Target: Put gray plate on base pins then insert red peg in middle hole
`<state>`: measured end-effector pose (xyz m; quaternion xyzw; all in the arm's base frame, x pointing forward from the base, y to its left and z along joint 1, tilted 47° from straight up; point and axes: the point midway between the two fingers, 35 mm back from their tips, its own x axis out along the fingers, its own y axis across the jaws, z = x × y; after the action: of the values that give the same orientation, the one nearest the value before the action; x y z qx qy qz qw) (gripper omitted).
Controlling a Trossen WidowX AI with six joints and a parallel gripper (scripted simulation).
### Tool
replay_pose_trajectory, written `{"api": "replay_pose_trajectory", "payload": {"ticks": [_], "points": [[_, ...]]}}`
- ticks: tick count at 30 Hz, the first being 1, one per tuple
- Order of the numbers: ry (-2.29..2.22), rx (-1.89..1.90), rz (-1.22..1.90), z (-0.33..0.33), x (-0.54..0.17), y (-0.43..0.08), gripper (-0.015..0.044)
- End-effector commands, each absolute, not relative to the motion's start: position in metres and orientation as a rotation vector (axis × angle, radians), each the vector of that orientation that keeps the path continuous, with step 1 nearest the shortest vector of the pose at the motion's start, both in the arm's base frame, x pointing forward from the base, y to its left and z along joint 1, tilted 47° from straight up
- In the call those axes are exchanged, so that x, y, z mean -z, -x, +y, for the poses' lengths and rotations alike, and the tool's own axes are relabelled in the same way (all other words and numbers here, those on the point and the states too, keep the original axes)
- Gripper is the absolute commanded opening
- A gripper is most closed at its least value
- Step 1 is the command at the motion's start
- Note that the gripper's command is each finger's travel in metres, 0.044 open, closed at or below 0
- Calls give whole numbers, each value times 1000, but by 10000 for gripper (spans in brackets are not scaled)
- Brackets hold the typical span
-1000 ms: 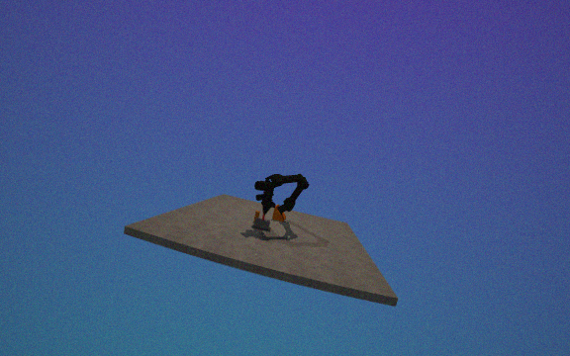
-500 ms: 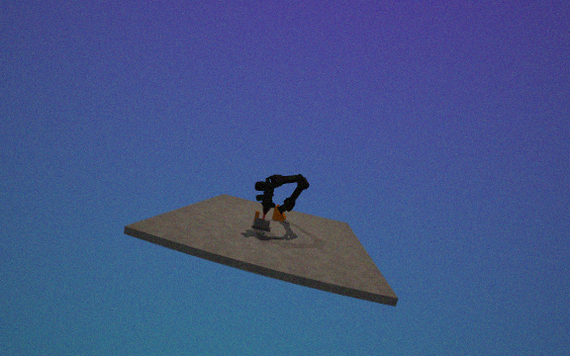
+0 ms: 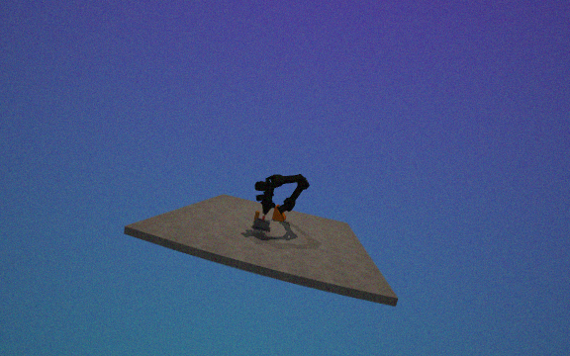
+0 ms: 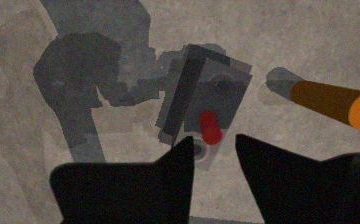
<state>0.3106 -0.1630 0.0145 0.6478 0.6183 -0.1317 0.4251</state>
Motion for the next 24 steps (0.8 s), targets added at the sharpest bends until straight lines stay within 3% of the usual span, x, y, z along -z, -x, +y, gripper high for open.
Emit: {"api": "replay_pose_trajectory", "payload": {"ticks": [1,24], "points": [[-1619,330,1546,-163,-15,-311,150],[-1626,331,1542,-172,-23,-307,150]]}}
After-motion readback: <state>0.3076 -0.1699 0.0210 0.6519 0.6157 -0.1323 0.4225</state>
